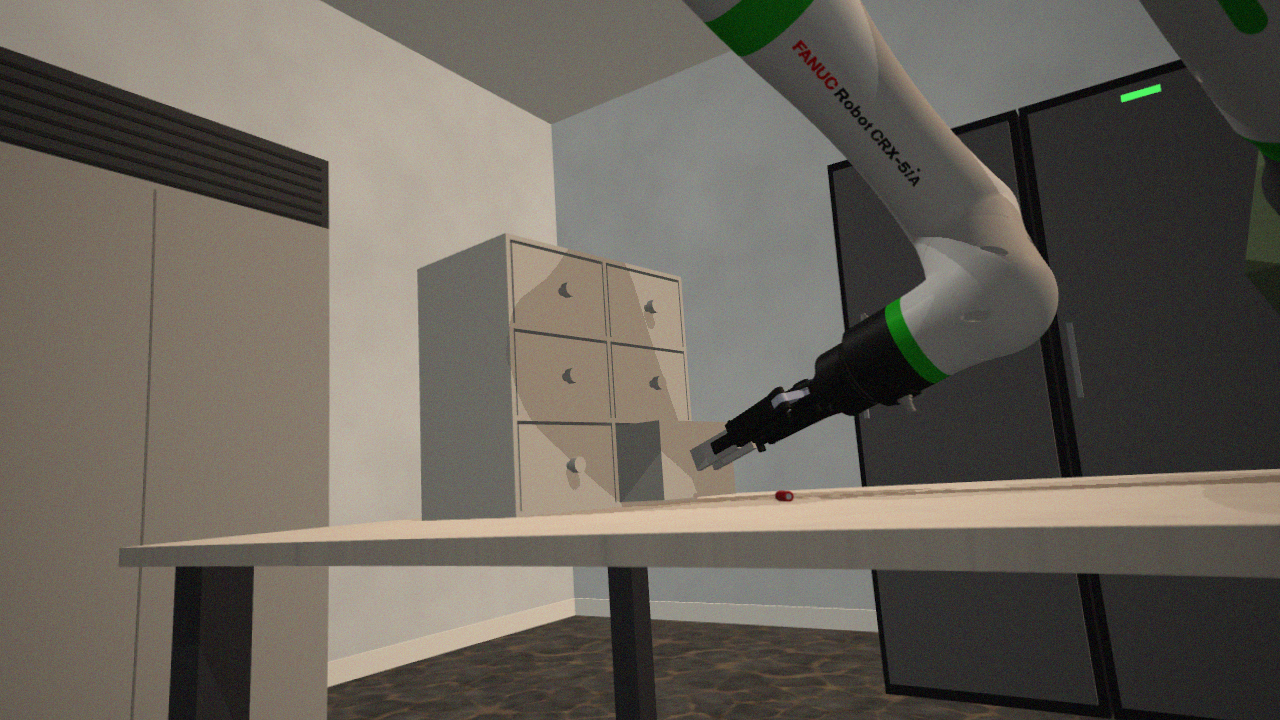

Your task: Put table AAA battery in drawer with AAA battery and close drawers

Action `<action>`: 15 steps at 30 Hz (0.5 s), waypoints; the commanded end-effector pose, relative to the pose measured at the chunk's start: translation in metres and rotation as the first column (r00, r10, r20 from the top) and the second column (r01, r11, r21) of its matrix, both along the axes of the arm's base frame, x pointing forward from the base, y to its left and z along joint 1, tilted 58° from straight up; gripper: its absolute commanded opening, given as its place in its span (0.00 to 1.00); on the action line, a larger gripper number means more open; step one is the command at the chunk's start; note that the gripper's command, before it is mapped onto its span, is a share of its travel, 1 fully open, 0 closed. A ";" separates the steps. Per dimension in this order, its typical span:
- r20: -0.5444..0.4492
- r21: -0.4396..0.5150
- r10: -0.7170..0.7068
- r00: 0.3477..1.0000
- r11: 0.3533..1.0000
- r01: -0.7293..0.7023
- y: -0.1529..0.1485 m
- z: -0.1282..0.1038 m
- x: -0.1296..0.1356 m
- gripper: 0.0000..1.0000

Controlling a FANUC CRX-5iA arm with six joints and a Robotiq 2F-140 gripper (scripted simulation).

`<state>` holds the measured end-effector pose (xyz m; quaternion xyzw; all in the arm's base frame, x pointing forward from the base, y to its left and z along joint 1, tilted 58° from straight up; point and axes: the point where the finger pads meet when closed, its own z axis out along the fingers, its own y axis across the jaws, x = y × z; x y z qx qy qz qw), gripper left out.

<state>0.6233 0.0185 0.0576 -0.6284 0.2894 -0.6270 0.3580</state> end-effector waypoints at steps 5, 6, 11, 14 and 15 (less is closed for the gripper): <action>0.000 0.000 0.000 1.000 1.000 0.000 0.000 0.000 0.000 0.20; 0.000 0.000 0.000 1.000 1.000 0.000 0.000 0.000 0.000 0.20; 0.000 0.000 0.000 1.000 1.000 0.000 0.000 0.000 -0.002 0.20; 0.000 0.000 0.000 1.000 1.000 0.000 0.002 -0.003 -0.010 0.20; 0.000 0.000 0.000 1.000 1.000 0.000 0.003 -0.004 -0.015 0.20</action>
